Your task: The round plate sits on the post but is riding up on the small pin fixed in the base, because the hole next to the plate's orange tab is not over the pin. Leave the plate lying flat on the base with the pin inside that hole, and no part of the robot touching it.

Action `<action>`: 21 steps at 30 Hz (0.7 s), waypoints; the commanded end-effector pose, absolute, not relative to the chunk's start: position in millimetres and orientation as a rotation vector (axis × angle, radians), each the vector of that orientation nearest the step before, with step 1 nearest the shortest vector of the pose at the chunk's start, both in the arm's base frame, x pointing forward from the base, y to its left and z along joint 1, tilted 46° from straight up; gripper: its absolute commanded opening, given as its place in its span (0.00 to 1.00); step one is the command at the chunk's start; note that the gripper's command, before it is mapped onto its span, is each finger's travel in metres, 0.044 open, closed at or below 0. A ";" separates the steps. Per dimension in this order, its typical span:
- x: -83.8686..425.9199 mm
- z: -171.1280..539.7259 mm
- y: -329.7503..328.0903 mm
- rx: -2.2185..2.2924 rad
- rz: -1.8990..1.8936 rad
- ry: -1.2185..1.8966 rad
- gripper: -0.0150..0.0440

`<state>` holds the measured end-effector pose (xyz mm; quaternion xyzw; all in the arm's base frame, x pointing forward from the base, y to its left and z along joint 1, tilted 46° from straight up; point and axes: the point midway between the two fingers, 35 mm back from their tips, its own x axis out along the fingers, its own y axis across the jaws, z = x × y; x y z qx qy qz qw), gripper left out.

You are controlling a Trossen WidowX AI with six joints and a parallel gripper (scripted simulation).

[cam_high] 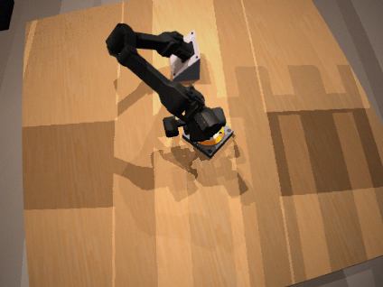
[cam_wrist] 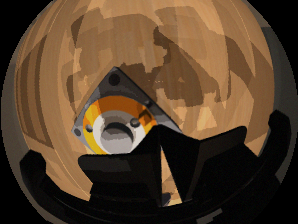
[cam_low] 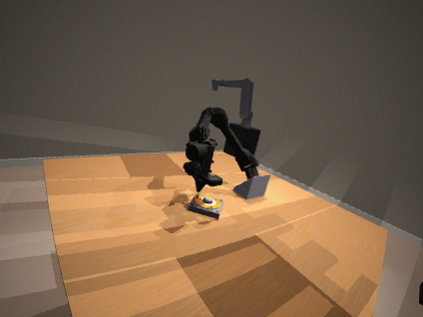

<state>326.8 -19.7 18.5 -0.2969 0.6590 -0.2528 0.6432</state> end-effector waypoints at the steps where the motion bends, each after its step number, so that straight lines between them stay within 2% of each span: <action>1: 328.0 25.1 -10.2 -0.676 -0.576 1.501 0.25; 6: 326.6 43.2 6.7 -0.676 -0.576 1.502 0.25; 21: 327.3 37.6 3.2 -0.687 -0.571 1.503 0.25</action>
